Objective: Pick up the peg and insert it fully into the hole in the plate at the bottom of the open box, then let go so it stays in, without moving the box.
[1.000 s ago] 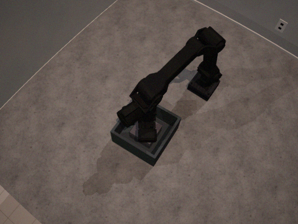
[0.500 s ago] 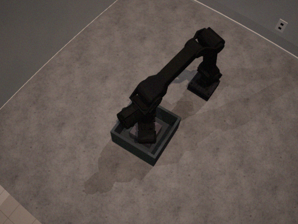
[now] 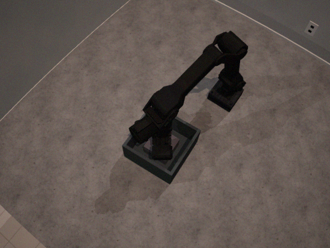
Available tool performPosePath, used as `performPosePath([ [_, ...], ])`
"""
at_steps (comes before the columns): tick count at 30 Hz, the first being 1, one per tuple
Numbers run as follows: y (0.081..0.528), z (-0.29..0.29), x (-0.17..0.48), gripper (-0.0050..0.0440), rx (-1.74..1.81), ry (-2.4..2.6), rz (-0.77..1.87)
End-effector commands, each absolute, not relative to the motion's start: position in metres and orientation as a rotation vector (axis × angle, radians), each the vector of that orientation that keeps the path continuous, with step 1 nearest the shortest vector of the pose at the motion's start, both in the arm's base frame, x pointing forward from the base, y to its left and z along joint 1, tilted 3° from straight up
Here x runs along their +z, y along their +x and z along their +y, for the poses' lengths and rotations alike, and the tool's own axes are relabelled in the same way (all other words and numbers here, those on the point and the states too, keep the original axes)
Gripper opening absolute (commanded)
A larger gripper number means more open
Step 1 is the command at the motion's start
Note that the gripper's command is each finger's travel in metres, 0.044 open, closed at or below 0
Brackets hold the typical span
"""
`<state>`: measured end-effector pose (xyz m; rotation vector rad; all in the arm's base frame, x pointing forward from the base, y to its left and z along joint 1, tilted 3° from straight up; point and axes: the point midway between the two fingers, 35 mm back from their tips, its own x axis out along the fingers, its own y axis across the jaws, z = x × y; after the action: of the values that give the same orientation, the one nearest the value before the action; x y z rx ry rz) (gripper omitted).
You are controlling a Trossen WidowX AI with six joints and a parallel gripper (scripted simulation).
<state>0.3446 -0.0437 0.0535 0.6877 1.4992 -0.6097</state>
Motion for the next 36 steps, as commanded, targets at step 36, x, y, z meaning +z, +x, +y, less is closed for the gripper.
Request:
performPosePath([
  [36,0.3445,-0.044,0.0511,0.015,-0.612,0.688,1.505],
])
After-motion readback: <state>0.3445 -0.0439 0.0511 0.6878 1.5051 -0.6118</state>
